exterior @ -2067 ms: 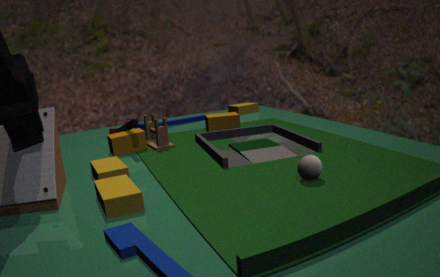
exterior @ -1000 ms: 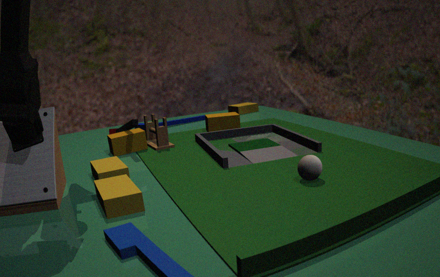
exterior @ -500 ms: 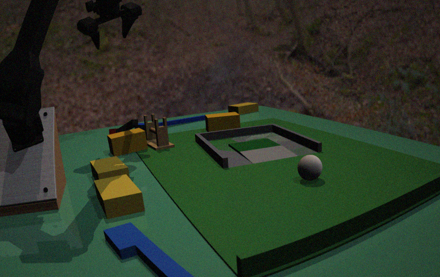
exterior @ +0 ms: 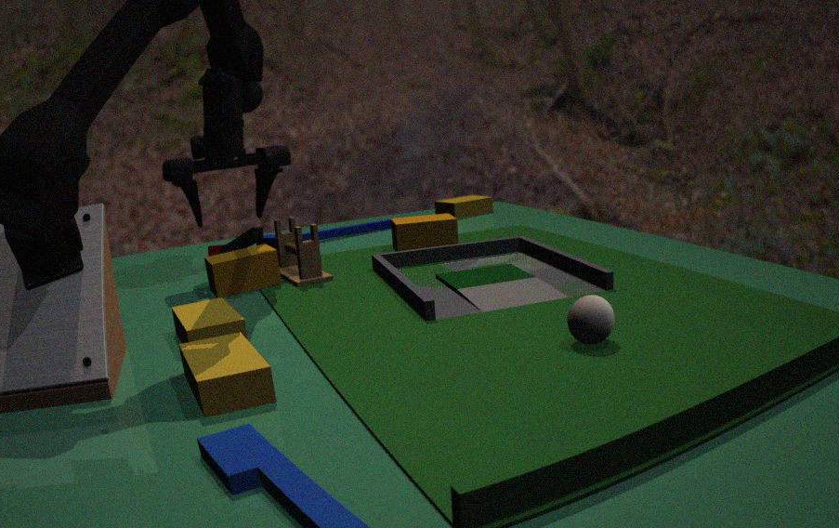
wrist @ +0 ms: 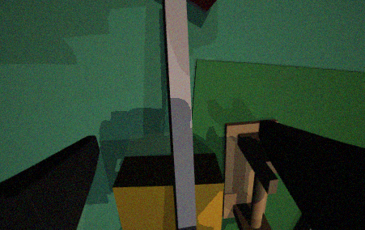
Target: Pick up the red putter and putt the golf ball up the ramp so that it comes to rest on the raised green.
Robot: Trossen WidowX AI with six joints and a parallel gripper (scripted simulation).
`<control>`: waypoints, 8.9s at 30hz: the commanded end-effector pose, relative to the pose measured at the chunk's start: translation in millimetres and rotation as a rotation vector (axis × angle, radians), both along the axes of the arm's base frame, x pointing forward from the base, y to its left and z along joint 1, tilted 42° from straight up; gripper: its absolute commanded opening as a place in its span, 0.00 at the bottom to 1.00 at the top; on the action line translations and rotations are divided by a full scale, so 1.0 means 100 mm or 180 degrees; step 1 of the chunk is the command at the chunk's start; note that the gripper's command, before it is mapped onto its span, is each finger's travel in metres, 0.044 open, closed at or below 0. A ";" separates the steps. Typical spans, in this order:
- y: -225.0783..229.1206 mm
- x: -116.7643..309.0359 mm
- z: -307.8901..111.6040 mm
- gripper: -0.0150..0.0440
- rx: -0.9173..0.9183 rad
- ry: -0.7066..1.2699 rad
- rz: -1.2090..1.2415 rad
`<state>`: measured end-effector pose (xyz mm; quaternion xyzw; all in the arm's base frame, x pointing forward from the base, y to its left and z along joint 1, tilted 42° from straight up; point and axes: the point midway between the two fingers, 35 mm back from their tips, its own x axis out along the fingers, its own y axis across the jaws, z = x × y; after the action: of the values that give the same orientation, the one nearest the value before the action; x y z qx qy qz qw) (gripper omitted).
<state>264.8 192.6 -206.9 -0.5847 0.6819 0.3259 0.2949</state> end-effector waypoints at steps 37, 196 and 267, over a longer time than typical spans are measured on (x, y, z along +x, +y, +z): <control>-0.37 -0.08 -0.52 1.00 -0.0068 -0.0064 -0.0026; -4.21 0.88 3.58 0.25 0.0478 -0.3189 -0.8186; -3.03 1.29 2.83 0.25 0.0487 -0.3149 -0.8202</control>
<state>386.4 -133.7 65.9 0.4170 0.5443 -0.3819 0.6197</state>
